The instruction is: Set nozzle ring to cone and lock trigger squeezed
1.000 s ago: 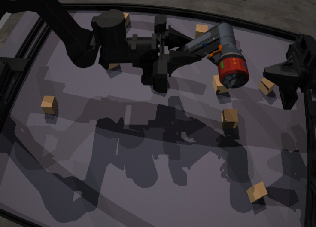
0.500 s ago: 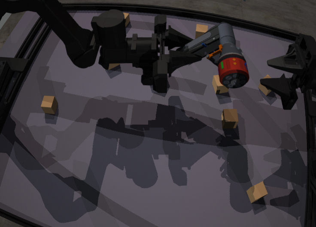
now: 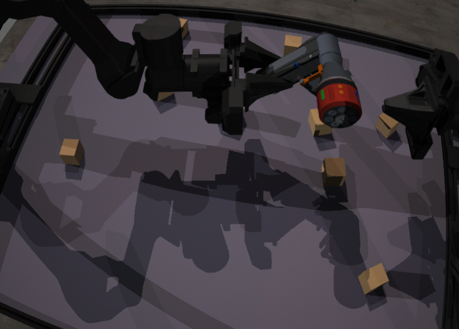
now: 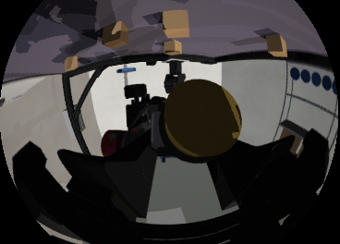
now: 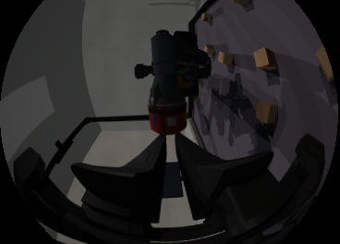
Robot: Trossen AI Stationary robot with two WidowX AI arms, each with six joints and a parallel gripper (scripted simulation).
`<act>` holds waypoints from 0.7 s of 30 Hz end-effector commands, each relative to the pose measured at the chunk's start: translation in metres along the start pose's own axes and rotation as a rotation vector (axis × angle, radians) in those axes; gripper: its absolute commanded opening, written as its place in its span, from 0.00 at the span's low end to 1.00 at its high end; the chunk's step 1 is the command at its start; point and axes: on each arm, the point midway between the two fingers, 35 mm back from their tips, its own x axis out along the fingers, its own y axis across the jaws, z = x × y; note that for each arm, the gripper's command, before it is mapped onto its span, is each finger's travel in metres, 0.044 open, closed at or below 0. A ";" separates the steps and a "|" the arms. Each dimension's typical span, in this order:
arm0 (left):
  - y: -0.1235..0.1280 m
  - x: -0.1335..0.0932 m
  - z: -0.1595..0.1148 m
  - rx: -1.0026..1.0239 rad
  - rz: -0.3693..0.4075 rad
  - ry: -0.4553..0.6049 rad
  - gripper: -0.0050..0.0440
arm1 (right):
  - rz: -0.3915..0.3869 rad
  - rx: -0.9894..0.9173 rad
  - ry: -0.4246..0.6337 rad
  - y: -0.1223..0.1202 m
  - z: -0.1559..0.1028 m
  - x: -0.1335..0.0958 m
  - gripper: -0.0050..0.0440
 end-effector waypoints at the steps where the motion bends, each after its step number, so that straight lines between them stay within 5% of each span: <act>1: 0.000 0.001 -0.006 -0.002 -0.001 0.020 0.10 | 0.002 0.002 -0.002 0.000 0.000 0.000 0.10; 17: 0.000 0.001 -0.006 -0.002 -0.001 0.020 0.10 | 0.002 0.002 -0.002 0.000 0.000 0.000 0.10; 21: 0.000 0.001 -0.006 -0.002 -0.001 0.020 0.10 | 0.001 0.001 0.000 0.000 0.000 0.000 0.30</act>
